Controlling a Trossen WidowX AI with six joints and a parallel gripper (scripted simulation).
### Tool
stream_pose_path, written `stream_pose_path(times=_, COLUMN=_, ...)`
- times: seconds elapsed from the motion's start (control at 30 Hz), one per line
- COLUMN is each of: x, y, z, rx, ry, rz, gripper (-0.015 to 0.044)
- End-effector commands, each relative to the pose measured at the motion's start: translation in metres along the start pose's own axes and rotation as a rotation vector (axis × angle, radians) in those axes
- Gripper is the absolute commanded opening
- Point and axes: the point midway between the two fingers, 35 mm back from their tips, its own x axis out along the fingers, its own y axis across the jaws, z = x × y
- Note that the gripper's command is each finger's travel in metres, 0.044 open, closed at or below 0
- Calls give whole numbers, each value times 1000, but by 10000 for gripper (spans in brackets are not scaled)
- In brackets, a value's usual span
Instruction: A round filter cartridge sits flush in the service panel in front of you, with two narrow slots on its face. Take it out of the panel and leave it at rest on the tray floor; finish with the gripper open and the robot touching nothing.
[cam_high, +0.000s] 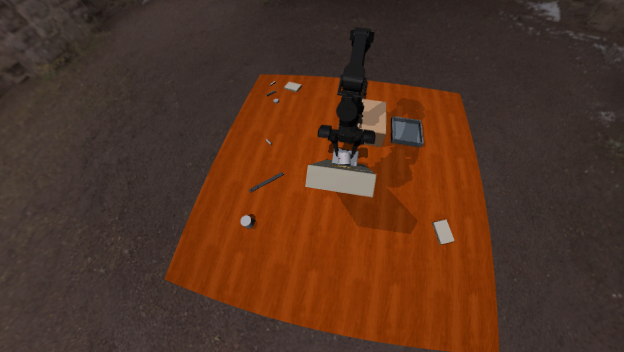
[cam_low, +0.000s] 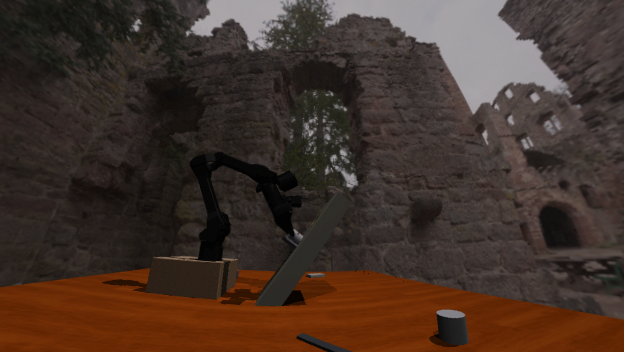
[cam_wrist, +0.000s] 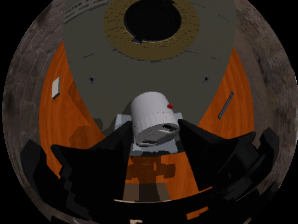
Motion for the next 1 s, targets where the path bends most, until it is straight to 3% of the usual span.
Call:
stream_pose_path(times=0.0, x=0, y=0, z=0, rx=0, ry=0, rz=0, gripper=205)
stream_pose_path(times=0.3, x=-6, y=0, z=12, rx=0, ry=-1, rz=0, gripper=0)
stream_pose_path(times=0.5, x=-14, y=0, z=23, rx=0, ry=-1, rz=0, gripper=0)
stream_pose_path(times=0.97, x=-93, y=0, z=29, rx=0, ry=2, rz=0, gripper=0)
